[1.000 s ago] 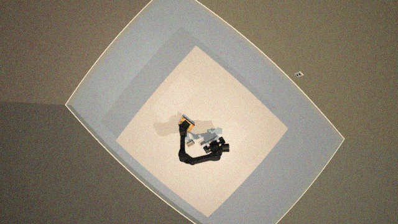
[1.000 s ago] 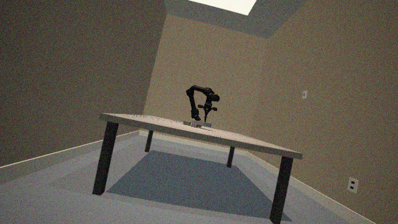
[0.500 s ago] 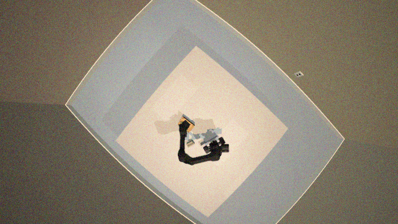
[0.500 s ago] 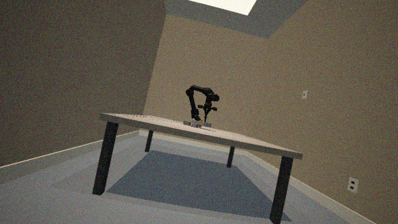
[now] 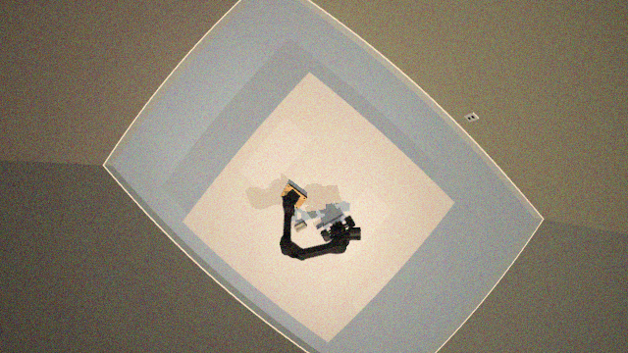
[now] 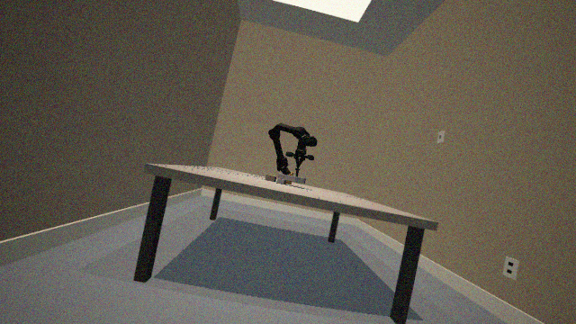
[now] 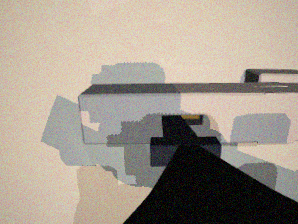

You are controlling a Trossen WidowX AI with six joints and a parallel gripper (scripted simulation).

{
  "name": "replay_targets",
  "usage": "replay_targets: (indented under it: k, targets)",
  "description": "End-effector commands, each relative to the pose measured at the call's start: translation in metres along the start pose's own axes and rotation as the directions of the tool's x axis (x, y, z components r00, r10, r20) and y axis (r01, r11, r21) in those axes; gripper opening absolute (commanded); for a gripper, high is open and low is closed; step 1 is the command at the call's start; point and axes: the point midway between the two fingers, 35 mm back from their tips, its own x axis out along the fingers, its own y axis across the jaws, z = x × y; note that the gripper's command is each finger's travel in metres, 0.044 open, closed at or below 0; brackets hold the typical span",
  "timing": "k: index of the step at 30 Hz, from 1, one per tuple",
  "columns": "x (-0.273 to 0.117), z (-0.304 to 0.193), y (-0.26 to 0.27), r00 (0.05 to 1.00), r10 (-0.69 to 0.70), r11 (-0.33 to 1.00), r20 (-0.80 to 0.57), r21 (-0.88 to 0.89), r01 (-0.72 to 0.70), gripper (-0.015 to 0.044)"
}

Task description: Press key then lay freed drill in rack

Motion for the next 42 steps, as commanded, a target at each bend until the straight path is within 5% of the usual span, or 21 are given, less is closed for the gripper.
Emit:
replay_targets:
  k: [1, 42]
  targets:
    - [0.012, 0.002, -0.002, 1.000, -0.015, 1.000, -0.011, 0.010, 0.015, 0.0000]
    - [0.025, 0.006, -0.004, 1.000, -0.016, 1.000, -0.011, 0.011, 0.016, 0.0000]
